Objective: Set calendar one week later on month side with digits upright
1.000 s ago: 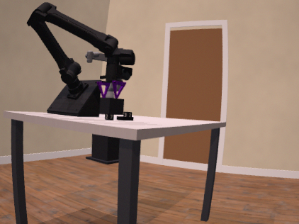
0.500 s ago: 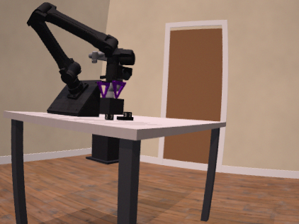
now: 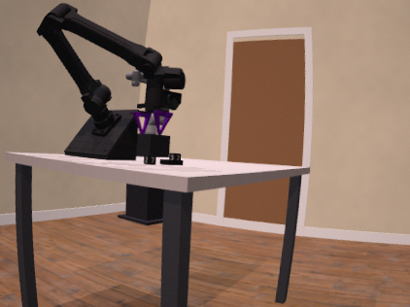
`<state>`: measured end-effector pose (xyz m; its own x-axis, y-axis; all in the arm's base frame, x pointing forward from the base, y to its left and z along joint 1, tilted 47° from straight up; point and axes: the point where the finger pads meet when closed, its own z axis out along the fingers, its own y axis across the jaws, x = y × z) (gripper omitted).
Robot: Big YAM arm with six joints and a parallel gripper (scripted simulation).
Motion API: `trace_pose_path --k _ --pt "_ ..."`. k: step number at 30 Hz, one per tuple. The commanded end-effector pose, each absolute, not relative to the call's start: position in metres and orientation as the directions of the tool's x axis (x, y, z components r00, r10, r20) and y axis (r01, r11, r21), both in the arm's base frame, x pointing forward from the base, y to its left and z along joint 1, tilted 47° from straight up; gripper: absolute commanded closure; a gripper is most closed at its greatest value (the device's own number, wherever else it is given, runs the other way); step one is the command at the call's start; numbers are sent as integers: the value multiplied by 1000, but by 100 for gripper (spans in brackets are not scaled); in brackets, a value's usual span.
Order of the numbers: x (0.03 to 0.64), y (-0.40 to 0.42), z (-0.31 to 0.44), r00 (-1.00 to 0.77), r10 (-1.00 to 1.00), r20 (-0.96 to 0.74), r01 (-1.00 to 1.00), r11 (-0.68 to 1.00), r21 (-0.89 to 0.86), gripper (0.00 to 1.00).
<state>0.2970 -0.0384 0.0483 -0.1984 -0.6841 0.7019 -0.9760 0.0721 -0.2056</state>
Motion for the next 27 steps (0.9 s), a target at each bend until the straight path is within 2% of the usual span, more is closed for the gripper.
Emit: trace_pose_path --k 1,5,18,21,27 --pt "318 -23 60 -244 -697 674 -961 79 -266 0" --pt "318 -23 59 -279 -694 663 -951 104 -291 0" --pt "321 -28 58 -609 -606 512 -782 350 -516 0" --pt "321 -28 58 -613 -604 509 -779 353 -518 0" --pt "321 -32 58 -750 -521 408 -650 464 -602 0"
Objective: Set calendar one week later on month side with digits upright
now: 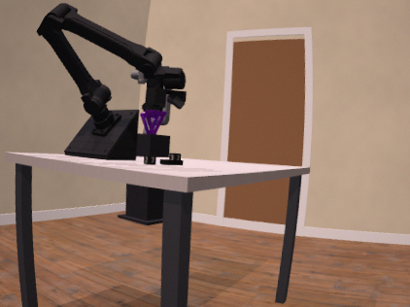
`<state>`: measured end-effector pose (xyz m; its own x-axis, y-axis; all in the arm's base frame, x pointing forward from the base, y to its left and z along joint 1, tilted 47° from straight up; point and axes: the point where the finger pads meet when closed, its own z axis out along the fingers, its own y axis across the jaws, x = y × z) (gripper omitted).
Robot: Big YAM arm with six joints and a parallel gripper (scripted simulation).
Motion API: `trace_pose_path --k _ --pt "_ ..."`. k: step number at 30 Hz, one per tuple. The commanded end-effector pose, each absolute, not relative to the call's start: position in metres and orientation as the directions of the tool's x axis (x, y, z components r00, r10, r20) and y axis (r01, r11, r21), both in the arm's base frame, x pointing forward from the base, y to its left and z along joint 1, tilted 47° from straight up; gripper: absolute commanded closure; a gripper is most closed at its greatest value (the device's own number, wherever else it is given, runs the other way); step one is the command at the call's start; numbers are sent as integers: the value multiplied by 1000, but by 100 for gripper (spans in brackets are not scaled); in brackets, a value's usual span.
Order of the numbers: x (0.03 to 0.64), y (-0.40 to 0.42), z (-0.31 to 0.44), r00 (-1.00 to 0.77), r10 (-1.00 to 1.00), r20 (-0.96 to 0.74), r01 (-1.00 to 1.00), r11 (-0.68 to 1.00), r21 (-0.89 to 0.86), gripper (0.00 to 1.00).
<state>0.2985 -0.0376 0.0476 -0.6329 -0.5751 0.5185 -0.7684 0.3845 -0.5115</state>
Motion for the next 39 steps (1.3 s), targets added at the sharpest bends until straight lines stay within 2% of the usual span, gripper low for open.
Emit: trace_pose_path --k 1,10,20,39 --pt "320 -33 58 -758 -513 402 -640 471 -607 0" --pt "322 -35 57 -850 -433 301 -513 547 -662 0" --pt "321 -35 56 -959 -264 107 -258 644 -720 0" --pt "322 -38 55 -982 12 -188 144 696 -704 0"
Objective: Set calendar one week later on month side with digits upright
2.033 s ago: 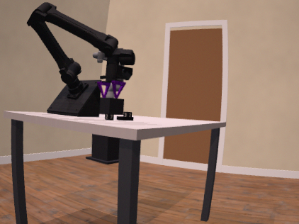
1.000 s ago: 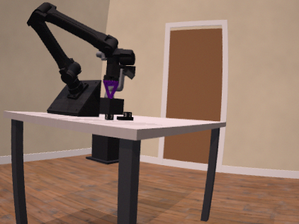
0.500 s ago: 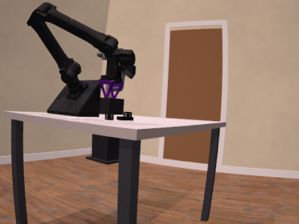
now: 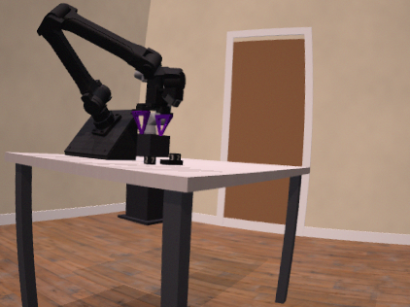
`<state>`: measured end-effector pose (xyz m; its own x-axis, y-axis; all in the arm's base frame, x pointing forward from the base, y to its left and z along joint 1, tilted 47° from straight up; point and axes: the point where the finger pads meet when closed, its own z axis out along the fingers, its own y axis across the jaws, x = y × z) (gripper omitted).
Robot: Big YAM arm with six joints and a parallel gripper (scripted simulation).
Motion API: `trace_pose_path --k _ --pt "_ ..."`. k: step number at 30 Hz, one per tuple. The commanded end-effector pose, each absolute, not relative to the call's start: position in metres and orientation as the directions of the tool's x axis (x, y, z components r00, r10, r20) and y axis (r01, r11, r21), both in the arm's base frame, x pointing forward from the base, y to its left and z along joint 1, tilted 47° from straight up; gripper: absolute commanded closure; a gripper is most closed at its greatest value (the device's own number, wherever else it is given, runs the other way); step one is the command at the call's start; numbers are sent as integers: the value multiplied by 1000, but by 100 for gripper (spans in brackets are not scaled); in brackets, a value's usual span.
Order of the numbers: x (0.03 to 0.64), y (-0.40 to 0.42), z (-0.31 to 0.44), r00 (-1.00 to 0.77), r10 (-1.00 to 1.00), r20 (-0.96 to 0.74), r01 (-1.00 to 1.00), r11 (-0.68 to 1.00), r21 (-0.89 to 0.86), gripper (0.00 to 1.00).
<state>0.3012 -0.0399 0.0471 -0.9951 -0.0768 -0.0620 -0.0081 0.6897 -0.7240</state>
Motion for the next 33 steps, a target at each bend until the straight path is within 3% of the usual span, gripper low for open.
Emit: trace_pose_path --k 1,22,33 --pt "321 -37 55 -976 40 -215 181 694 -696 0" --pt "318 -39 52 -799 339 -497 589 606 -535 0" --pt "312 -43 49 -569 517 -639 815 456 -357 0"
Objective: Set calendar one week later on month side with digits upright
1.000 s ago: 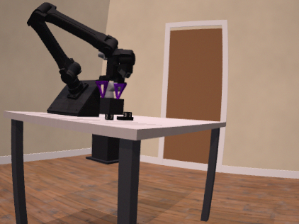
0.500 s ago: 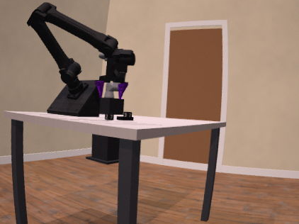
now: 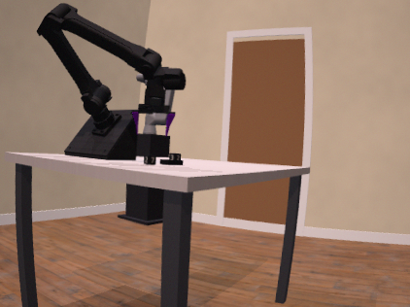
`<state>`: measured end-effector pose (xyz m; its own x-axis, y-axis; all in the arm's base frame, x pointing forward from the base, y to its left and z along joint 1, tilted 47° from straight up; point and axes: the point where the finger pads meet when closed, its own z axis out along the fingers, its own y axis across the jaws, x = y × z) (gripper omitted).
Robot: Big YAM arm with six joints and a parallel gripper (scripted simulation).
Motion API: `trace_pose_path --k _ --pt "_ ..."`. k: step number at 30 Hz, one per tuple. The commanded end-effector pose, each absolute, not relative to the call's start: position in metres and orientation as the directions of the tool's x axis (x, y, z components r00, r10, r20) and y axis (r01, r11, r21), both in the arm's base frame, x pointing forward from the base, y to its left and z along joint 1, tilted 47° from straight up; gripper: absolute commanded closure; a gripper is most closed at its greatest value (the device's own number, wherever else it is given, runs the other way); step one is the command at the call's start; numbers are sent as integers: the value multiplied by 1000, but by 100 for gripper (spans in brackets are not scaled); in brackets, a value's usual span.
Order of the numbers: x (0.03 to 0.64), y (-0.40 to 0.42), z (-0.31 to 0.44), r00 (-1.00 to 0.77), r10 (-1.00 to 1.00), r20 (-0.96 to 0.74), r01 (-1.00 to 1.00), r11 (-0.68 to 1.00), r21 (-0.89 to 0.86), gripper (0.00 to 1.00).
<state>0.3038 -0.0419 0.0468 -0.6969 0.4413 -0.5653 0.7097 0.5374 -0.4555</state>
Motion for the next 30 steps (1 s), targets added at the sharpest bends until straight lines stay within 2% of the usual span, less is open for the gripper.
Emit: trace_pose_path --k 1,7,9,19,23,30 --pt "311 -44 48 -547 531 -647 831 439 -342 0" --pt "310 -45 48 -479 565 -672 872 393 -291 0" --pt "310 -41 46 -378 603 -703 919 337 -205 0" --pt "304 -48 43 -93 673 -733 991 131 -6 0" --pt "305 -46 44 -42 679 -733 994 100 35 0" --pt "305 -48 43 152 685 -712 984 -36 176 0"
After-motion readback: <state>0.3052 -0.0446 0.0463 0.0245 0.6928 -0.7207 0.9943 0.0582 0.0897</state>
